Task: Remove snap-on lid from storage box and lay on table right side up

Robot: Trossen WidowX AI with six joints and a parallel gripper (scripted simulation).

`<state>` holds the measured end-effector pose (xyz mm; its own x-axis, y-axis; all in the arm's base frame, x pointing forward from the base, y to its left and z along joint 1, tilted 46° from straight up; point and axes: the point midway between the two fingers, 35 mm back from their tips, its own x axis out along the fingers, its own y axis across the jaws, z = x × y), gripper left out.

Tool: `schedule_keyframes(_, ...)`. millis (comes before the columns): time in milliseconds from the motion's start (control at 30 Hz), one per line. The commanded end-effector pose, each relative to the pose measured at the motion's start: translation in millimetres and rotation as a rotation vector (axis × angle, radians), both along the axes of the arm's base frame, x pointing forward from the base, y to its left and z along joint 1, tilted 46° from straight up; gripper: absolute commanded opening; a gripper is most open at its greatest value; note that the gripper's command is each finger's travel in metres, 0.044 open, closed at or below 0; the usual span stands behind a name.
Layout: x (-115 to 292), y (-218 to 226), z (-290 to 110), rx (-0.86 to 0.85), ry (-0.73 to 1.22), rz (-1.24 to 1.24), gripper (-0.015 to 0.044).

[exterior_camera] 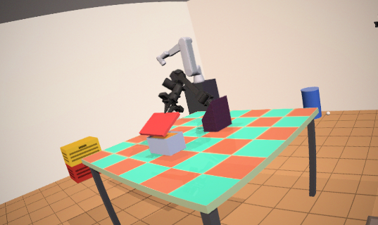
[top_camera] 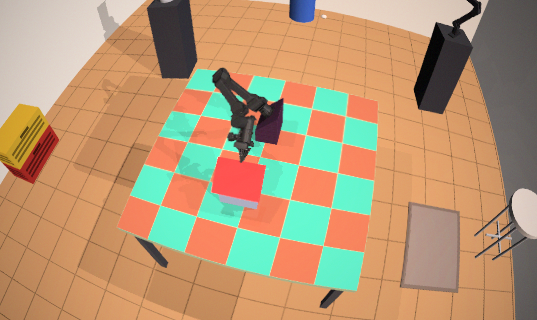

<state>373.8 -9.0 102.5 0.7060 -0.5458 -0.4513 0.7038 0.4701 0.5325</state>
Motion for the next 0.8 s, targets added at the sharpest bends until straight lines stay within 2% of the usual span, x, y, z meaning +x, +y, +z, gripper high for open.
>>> schedule_keyframes(0, 3, 8, 9, 0.007, -0.017, 0.006, 0.0000)
schedule_keyframes(500, 4, 21, 22, 0.008, -0.017, 0.006, 0.0000)
schedule_keyframes(767, 0, 9, 24, 0.007, -0.017, 0.006, 0.0000)
